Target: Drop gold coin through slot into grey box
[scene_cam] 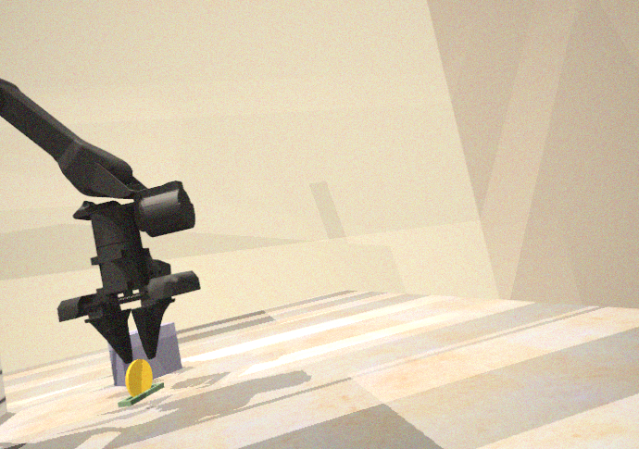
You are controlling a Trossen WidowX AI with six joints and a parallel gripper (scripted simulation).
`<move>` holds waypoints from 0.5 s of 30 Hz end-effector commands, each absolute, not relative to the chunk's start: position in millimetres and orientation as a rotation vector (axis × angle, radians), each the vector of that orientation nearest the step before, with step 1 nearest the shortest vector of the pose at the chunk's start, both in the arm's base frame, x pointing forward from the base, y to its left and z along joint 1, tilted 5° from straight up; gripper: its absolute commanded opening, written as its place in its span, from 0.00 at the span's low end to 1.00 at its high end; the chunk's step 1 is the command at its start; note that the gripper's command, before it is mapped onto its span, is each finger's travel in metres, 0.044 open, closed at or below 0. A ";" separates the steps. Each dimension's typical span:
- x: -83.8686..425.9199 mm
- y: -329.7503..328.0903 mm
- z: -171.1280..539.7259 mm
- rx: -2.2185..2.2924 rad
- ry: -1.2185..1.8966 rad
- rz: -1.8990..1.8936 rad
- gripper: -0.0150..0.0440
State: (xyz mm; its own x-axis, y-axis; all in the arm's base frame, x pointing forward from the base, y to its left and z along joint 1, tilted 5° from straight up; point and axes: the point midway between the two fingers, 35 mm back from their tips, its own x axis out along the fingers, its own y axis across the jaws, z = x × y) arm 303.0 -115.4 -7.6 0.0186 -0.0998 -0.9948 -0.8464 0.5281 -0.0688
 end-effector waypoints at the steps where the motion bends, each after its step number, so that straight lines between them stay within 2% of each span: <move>1: 299.2 -114.3 -20.3 -0.861 1.464 0.730 0.53; 15: 298.3 -116.0 -42.4 -0.861 1.464 0.730 0.53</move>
